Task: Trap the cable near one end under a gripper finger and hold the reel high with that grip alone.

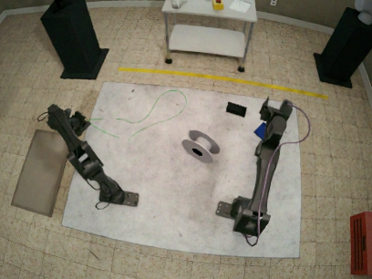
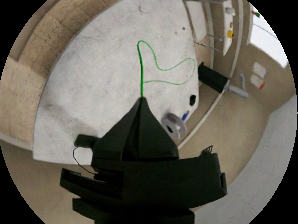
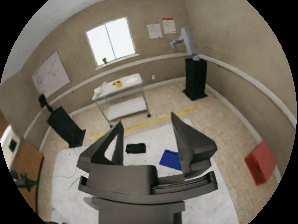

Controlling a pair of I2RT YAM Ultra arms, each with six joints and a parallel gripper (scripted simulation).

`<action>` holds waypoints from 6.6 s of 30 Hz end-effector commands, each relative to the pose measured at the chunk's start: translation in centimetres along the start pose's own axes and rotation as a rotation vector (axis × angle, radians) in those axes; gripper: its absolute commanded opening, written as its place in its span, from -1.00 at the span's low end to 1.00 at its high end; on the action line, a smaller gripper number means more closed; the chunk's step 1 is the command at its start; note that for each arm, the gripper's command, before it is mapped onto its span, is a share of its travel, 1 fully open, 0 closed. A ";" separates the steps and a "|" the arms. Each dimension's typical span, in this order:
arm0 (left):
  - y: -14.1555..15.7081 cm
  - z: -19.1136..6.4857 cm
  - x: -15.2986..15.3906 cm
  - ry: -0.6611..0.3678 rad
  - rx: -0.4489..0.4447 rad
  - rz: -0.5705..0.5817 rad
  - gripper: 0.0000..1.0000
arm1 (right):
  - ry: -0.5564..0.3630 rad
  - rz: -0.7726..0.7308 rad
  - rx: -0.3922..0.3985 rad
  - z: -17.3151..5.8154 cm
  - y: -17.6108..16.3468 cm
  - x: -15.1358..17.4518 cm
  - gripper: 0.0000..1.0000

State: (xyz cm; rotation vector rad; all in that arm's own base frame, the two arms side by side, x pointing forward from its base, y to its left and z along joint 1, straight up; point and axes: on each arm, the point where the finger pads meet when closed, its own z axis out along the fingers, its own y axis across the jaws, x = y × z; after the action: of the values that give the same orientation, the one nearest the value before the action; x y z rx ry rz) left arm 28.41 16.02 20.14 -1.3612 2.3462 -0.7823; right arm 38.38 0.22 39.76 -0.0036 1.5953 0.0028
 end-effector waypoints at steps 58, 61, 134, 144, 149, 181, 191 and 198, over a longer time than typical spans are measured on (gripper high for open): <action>-14.9 9.3 11.8 -0.032 0.067 -0.021 -1.00 | -0.084 0.003 0.023 -1.2 -0.7 -3.4 0.50; -16.7 11.0 13.7 -0.030 0.066 -0.023 -1.00 | -0.084 0.003 0.023 -1.2 -0.7 -3.4 0.50; -20.3 14.8 20.9 0.129 0.049 0.155 -1.00 | -0.084 0.003 0.023 -1.2 -0.7 -3.4 0.50; -20.8 14.5 20.5 0.124 0.062 0.157 -1.00 | -0.084 0.003 0.023 -1.2 -0.7 -3.4 0.50; -20.3 15.0 20.7 0.132 0.046 0.156 -1.00 | -0.084 0.003 0.023 -1.2 -0.7 -3.4 0.50; -20.4 15.2 20.6 0.132 0.043 0.158 -1.00 | -0.084 0.003 0.023 -1.2 -0.7 -3.4 0.50; -20.4 15.2 20.6 0.132 0.043 0.158 -1.00 | -0.067 -0.010 0.001 -1.0 -0.2 -2.9 0.50; -20.4 15.2 20.6 0.132 0.043 0.158 -1.00 | -0.021 -0.024 -0.044 -0.3 1.1 -1.5 0.50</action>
State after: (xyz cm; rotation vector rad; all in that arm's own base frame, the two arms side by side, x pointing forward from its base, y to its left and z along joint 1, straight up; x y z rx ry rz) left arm 39.77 -14.56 20.10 -1.1335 2.4770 -0.8953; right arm 38.38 0.33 39.60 -0.0157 1.6016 0.0013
